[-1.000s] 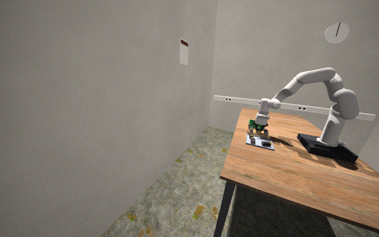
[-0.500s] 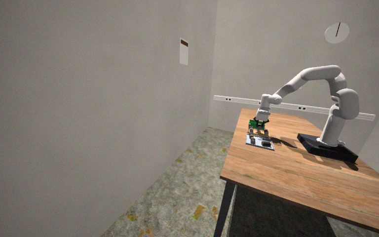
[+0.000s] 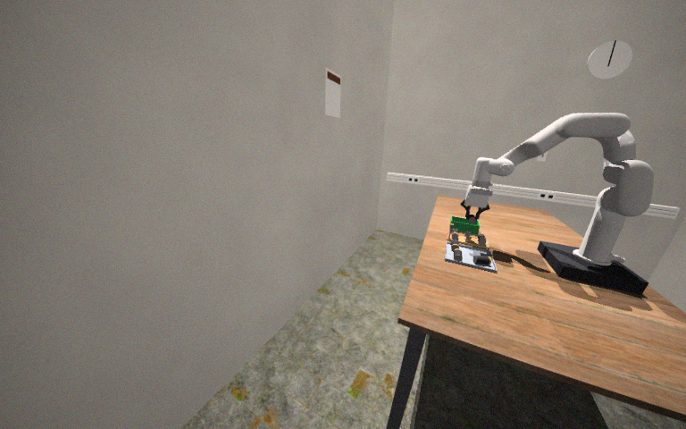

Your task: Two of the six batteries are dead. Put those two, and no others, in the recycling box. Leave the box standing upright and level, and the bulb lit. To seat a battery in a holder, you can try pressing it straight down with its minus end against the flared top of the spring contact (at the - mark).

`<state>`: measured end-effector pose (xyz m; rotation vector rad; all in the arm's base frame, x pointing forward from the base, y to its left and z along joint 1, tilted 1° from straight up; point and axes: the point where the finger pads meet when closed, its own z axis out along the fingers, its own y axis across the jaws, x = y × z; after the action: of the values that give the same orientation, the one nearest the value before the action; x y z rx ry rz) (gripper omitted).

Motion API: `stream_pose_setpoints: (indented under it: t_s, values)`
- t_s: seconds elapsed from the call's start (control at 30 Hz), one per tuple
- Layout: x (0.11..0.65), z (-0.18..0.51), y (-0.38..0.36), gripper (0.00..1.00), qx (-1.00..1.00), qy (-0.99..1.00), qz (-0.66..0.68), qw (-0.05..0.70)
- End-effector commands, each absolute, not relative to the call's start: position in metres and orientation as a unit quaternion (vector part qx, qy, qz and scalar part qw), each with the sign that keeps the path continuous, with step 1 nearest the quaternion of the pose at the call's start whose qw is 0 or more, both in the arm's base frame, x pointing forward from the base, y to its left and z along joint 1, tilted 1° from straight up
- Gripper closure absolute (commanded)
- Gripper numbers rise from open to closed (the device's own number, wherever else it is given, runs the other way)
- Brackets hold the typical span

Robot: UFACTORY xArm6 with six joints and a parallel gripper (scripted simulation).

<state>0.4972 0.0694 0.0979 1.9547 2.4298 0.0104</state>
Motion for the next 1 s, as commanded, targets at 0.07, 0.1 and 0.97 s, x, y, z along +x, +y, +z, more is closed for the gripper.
stream_pose_setpoints:
  t_s: [0.07, 0.1, 0.97]
  values:
    - [0.495, 0.115, 0.069, 0.72, 0.627, 0.779, 0.001, 0.009]
    - [0.495, 0.115, 0.069, 0.72, 0.627, 0.779, 0.001, 0.009]
    - [0.501, 0.116, 0.004, 0.72, 0.632, 0.775, 0.001, 0.009]
